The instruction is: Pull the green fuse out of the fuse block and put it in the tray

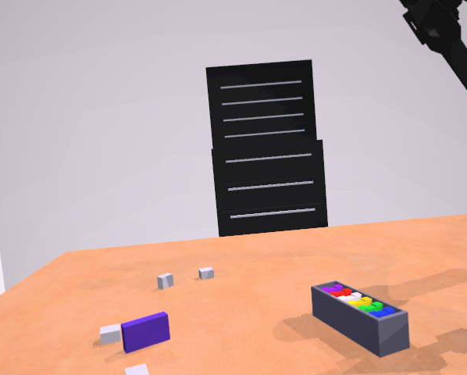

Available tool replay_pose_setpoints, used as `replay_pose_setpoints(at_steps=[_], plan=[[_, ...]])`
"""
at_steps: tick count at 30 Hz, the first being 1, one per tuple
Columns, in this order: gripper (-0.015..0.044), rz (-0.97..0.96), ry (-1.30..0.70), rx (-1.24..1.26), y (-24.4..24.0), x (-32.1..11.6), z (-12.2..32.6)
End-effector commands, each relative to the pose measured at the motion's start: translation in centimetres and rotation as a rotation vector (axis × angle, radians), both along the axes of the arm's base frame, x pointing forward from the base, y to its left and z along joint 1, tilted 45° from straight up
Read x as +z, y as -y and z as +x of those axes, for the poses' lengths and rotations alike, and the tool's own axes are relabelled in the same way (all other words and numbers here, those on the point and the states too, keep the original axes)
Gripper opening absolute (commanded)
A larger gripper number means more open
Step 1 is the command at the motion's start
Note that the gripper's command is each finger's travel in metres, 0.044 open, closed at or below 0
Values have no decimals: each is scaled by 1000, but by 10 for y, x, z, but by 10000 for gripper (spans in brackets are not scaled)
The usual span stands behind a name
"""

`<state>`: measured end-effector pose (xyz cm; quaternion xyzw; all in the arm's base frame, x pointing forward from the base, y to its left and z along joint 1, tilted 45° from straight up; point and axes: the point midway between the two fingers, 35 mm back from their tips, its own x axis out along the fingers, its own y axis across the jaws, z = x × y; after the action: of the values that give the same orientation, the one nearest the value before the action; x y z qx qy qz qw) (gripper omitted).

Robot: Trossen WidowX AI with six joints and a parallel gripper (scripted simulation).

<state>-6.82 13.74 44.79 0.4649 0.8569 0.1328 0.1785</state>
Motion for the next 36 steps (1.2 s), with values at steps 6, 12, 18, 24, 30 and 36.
replay_pose_setpoints(at_steps=[6, 12, 18, 24, 30, 36], plan=[[66, -118, 37, -168, -37, -32, 49], [66, -200, 242, -280, -70, -69, 110], [66, -337, 458, -340, -90, -117, 171], [66, -590, 729, -308, -89, -191, 244], [66, -873, 960, -125, -61, -267, 301], [66, -1160, 1113, 255, -7, -344, 340]])
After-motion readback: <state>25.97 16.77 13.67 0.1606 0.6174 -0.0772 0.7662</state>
